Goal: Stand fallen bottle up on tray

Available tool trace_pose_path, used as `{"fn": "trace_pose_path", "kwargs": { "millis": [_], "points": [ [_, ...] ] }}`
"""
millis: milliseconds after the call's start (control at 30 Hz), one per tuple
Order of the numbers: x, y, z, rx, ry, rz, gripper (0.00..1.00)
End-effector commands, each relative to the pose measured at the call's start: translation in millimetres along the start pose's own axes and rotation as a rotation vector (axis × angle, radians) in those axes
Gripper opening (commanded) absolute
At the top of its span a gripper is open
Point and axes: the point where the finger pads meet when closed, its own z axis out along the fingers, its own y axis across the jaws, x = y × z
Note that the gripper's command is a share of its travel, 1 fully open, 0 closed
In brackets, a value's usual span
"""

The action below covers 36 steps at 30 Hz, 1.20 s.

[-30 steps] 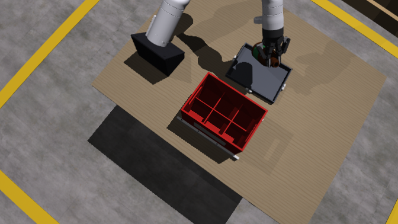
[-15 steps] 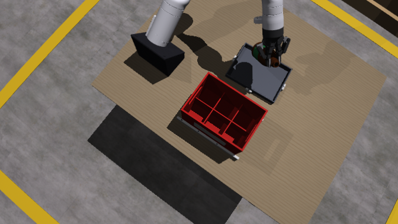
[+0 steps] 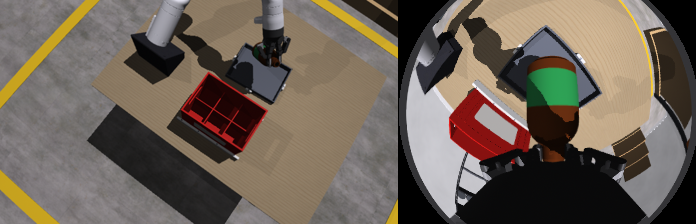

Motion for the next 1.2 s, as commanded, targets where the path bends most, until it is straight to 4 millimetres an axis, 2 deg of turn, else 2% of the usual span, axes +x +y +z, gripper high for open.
{"fn": "trace_pose_path", "kwargs": {
  "millis": [0, 1167],
  "points": [
    [-1.0, -0.3, -0.1, -0.002, -0.004, 0.003, 0.0],
    [0.3, 8.1, 2.2, -0.025, -0.066, 0.0, 0.0]
  ]
}}
